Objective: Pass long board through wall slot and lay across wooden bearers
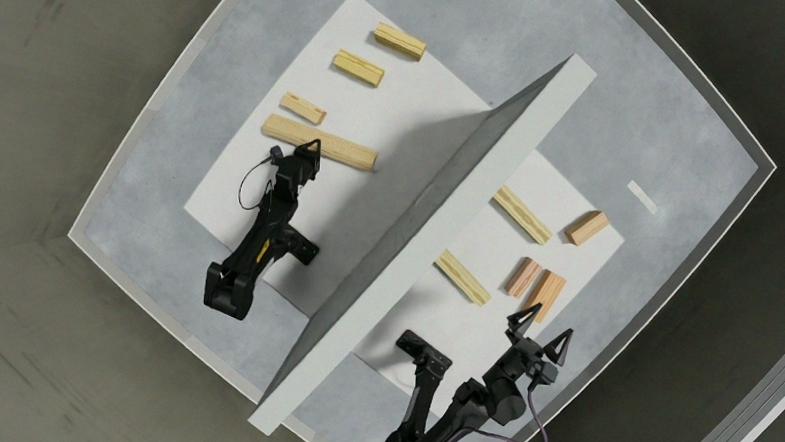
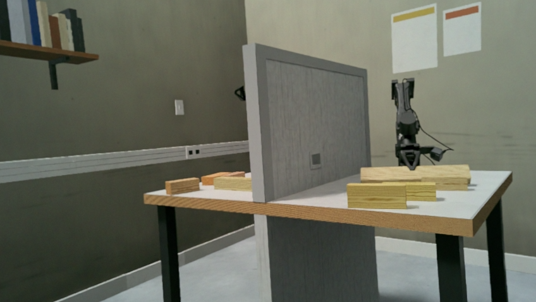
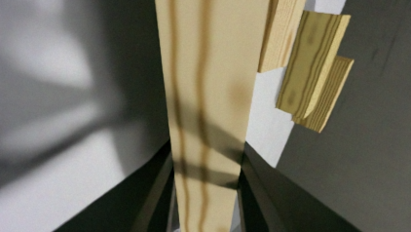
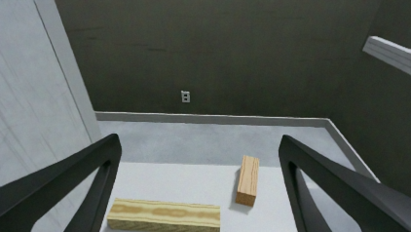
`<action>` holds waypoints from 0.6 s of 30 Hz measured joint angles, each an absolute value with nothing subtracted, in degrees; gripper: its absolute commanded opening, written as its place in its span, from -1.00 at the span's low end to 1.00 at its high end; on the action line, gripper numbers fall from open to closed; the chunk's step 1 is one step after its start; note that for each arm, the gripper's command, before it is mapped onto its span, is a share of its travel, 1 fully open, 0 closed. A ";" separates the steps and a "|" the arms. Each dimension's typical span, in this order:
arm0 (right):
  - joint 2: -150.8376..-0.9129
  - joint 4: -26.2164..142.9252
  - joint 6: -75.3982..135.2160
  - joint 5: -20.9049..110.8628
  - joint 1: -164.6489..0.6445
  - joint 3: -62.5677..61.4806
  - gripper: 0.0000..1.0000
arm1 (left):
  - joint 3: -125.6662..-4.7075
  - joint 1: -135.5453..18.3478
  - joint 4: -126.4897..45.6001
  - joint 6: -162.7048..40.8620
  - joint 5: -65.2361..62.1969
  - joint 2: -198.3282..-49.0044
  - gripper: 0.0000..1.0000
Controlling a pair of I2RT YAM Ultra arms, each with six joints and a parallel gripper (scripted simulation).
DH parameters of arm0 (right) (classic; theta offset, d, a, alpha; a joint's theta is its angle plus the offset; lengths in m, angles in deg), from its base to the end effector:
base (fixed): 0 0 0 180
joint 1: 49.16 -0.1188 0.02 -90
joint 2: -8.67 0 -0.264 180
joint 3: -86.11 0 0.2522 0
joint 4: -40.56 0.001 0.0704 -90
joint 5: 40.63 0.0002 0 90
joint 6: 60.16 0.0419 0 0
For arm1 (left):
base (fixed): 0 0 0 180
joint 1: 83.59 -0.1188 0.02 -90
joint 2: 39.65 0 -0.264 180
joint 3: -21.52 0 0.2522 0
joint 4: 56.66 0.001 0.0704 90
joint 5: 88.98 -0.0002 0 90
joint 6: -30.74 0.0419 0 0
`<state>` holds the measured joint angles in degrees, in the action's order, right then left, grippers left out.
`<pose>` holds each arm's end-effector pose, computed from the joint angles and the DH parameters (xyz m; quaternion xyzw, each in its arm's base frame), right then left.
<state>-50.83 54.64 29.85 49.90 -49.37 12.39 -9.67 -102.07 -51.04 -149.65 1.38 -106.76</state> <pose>0.2428 0.0015 0.4083 0.0020 0.7062 -0.0019 0.7080 0.1945 0.0663 0.1394 -0.7425 0.5293 -0.2386 0.3339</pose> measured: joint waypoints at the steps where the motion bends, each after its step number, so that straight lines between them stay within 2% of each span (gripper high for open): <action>1: -50.83 54.64 29.85 49.90 -49.37 12.39 1.00 | -9.65 -102.07 -51.07 -149.65 1.38 -106.85 -1.00; 18: -50.83 54.64 29.85 49.90 -49.37 12.39 1.00 | -8.47 -102.07 -54.94 -149.65 1.34 -108.75 -1.00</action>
<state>-50.83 54.64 29.85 49.90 -49.37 12.39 -8.47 -102.07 -54.94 -149.65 1.34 -108.75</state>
